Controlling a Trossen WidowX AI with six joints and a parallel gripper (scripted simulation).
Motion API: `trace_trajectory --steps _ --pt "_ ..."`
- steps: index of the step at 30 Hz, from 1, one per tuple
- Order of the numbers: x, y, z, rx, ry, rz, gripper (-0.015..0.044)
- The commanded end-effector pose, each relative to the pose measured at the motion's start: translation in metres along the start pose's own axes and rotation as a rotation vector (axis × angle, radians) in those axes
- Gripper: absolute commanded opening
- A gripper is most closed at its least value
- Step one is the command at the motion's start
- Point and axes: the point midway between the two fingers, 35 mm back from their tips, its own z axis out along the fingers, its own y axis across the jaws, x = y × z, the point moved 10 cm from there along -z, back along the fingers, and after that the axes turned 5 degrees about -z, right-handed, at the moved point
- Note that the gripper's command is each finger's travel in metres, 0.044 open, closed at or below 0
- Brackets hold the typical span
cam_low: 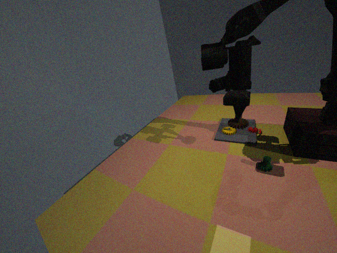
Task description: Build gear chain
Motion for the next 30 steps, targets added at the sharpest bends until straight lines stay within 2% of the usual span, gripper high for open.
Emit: trace_trajectory --steps 1,30 --pt "-0.001 -0.009 0.005 0.001 0.005 0.002 0.0" --pt "-0.003 -0.079 0.031 0.006 0.01 0.029 0.0"
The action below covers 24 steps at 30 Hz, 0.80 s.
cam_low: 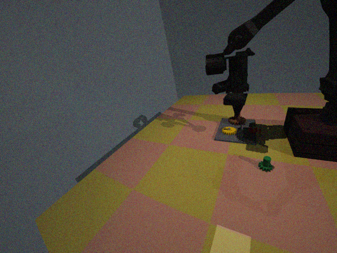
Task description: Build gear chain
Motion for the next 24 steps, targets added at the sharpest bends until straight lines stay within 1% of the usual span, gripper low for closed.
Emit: trace_trajectory --steps 1,24 --pt "0.001 -0.009 0.005 0.002 0.005 -0.004 0.0" --pt "0.009 -0.063 0.026 0.009 0.003 -0.024 0.0"
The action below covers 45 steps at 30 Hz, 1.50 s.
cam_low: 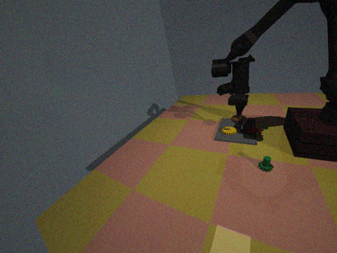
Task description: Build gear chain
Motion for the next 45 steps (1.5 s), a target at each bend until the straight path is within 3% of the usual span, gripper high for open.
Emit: trace_trajectory --steps 1,14,45 --pt "0.004 -0.008 0.005 0.004 0.007 -0.004 0.0" --pt "0.013 -0.036 0.016 0.008 0.007 -0.015 0.0" --pt "0.013 -0.036 0.021 0.008 0.007 -0.094 0.0"
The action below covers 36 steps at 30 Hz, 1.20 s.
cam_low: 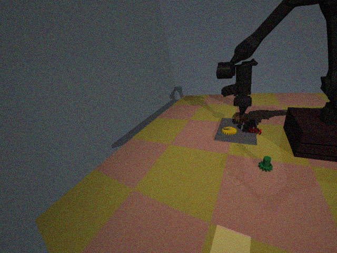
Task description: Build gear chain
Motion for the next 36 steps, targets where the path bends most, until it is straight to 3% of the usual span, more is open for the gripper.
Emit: trace_trajectory --steps 1,11,25,36 --pt "0.001 0.0 0.007 0.001 0.008 -0.044 0.0" --pt "0.001 0.0 0.022 0.001 0.008 -0.074 0.0" --pt "0.002 0.0 0.043 0.001 0.008 0.127 0.0" --pt "0.001 -0.001 0.029 0.002 0.008 0.156 0.0"
